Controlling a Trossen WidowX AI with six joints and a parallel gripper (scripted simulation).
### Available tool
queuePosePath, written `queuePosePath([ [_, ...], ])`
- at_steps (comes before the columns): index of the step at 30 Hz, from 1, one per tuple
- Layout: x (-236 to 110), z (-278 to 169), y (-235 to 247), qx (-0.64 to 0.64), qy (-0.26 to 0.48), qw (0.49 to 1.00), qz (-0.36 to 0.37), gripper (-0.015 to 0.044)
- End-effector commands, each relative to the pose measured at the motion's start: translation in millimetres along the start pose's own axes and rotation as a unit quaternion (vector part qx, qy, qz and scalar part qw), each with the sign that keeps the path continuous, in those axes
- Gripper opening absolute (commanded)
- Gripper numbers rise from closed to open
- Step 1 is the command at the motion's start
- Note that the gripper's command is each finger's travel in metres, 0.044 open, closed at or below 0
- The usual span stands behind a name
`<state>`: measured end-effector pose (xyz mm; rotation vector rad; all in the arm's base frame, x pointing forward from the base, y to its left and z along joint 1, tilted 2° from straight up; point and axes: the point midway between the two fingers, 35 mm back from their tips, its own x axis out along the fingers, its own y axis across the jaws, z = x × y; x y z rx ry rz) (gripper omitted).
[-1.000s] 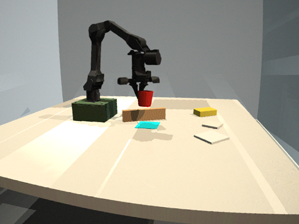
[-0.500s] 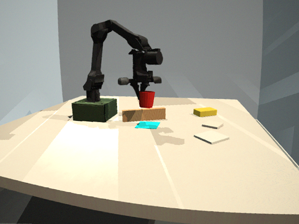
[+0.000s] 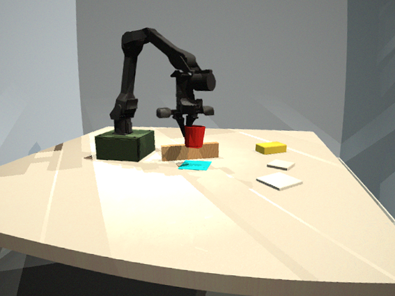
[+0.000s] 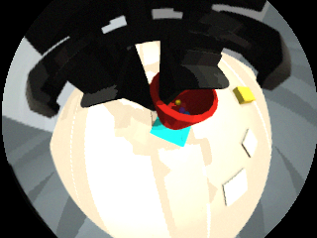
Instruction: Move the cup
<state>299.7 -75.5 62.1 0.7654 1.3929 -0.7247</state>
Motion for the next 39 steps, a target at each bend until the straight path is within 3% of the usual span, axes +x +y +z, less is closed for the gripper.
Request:
queuePosePath([
  [1,7,0,0,-0.003,0.001,1.0,0.002,0.0],
  [30,61,0,0,-0.003,0.001,1.0,0.001,0.0],
  [39,60,0,-1,0.0,0.001,1.0,-0.001,0.0],
])
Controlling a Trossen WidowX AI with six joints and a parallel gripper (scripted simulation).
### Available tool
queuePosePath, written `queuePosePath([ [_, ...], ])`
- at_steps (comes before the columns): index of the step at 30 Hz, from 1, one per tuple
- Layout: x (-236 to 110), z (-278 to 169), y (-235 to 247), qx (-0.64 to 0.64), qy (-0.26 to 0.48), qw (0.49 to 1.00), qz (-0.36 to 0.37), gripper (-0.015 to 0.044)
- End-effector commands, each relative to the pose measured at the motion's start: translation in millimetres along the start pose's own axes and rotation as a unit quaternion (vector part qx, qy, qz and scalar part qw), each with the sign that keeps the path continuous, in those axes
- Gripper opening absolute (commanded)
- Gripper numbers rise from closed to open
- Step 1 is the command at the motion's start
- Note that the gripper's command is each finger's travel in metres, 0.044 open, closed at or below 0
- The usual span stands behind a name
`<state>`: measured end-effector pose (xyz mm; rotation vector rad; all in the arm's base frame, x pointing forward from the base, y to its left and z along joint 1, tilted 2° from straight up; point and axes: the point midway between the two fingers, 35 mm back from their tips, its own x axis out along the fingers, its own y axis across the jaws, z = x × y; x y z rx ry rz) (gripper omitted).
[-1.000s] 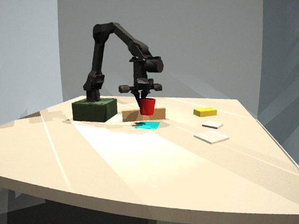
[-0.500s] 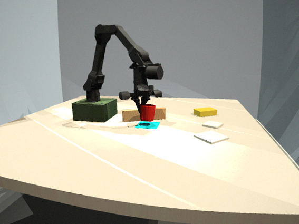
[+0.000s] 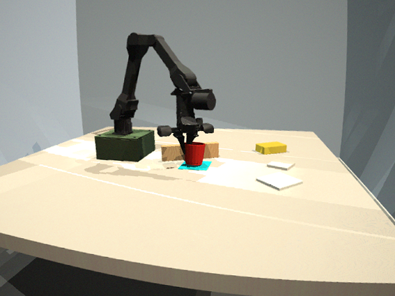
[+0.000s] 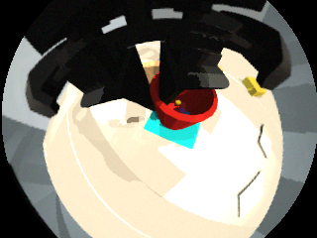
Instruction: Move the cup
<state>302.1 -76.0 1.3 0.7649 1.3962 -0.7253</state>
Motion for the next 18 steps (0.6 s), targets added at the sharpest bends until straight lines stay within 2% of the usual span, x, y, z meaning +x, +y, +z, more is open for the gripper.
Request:
queuePosePath([
  [1,-0.6,0.2,0.2,0.0,0.0,1.0,0.0,0.0],
  [6,-0.6,0.2,0.2,0.0,0.0,1.0,0.0,0.0],
  [11,-0.6,0.2,0.2,0.0,0.0,1.0,0.0,0.0128],
  [18,-2.4,0.4,0.3,0.0,0.0,1.0,0.0,0.0128],
])
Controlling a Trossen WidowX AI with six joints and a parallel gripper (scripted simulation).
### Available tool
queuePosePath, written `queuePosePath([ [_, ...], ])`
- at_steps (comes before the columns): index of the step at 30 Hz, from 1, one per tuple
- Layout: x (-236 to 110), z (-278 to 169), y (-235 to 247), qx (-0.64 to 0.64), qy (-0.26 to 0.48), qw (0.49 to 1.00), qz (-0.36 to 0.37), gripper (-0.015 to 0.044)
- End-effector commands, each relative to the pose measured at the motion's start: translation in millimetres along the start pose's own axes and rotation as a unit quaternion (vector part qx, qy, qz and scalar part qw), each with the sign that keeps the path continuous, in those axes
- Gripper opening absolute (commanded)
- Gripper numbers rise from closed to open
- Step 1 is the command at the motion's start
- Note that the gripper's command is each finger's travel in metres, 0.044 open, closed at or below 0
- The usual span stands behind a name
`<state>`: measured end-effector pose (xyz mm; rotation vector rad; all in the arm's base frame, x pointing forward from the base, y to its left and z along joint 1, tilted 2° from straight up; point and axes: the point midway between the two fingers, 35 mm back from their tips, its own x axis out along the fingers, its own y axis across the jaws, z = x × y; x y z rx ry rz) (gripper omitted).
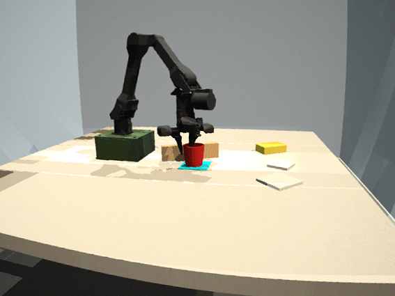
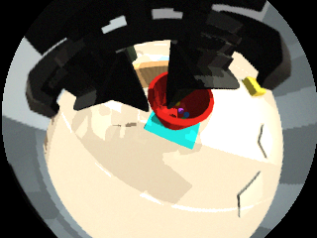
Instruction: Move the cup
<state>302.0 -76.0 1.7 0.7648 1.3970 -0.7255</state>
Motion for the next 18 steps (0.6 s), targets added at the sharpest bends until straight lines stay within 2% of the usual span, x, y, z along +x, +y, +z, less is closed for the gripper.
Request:
queuePosePath([
  [1,-3,1,0,0.0,-0.001,1.0,0.001,0.0128],
  [18,-32,0,0,-0.002,-0.001,1.0,0.002,0.0128],
])
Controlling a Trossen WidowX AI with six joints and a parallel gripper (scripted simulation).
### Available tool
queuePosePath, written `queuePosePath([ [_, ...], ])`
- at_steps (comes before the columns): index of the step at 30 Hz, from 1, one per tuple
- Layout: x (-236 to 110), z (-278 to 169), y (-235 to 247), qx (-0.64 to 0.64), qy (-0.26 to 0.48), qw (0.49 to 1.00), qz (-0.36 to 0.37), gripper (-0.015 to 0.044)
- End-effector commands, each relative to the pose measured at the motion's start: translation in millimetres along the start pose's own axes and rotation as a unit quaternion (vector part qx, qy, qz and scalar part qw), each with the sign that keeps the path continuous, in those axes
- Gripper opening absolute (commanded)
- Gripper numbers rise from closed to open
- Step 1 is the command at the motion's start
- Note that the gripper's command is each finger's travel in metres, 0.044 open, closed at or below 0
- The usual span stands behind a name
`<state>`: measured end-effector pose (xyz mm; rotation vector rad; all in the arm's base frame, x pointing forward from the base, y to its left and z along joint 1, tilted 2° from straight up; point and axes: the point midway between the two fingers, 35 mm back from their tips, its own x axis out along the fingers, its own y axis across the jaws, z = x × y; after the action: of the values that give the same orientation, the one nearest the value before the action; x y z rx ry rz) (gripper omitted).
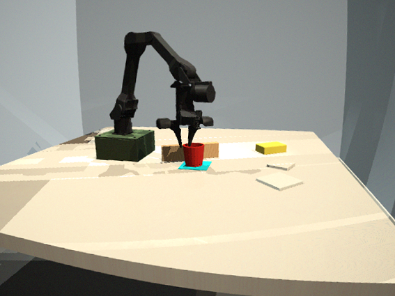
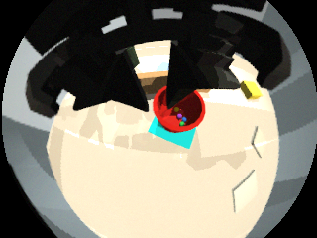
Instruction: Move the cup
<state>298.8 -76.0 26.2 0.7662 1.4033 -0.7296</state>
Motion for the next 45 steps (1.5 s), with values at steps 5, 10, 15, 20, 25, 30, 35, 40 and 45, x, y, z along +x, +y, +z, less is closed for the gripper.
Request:
queuePosePath([
  [5,-16,1,0,-0.003,-0.003,1.0,0.005,0.0128],
  [10,-23,-1,-1,-0.004,-0.003,1.0,0.005,0.0128],
  [15,-21,-2,-3,-0.001,-0.001,1.0,0.001,0.0154],
  [20,-21,-2,-3,-0.001,-0.001,1.0,0.001,0.0285],
  [25,-25,-1,-3,-0.001,-0.002,1.0,0.001,0.0417],
  [30,-45,-1,-2,-0.002,-0.002,1.0,0.003,0.044],
  [35,-69,-2,-4,-0.003,-0.003,1.0,0.004,0.044],
  [40,-85,-3,-5,-0.004,-0.003,1.0,0.005,0.044],
  [45,-81,-2,-5,-0.001,-0.003,1.0,0.003,0.044],
])
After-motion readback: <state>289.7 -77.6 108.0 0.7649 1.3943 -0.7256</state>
